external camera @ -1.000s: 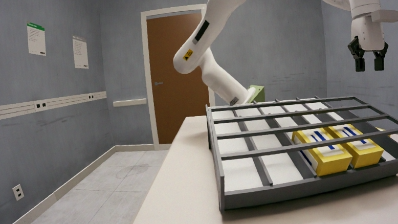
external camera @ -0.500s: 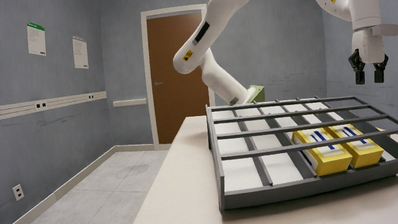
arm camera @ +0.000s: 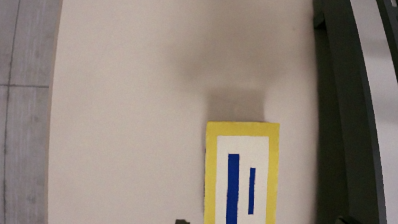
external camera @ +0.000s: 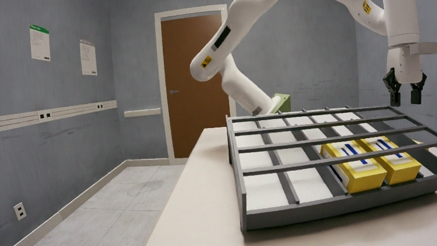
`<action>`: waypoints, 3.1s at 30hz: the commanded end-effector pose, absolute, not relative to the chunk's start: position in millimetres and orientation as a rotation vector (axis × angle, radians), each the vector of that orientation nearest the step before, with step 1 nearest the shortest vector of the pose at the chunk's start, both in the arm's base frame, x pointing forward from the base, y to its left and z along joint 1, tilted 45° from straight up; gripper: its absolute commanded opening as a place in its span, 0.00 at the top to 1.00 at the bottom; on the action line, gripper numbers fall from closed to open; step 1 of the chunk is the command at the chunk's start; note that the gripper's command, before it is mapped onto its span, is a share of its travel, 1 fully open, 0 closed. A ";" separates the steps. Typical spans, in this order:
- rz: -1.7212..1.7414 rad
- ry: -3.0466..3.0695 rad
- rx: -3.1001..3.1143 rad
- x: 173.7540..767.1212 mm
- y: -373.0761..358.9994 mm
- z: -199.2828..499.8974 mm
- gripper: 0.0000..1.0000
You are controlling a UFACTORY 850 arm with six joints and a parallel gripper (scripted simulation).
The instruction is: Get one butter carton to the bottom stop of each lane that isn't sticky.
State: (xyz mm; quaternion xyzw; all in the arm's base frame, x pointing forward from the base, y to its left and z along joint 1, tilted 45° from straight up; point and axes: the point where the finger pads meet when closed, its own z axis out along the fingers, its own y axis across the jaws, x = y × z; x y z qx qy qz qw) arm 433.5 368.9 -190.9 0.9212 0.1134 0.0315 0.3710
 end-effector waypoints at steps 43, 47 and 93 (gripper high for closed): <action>0.081 0.291 2.363 449.2 288.2 -274.0 0.10; 0.080 0.291 2.363 453.2 267.4 -295.3 0.10; 0.081 0.291 2.363 453.4 267.8 -295.0 1.00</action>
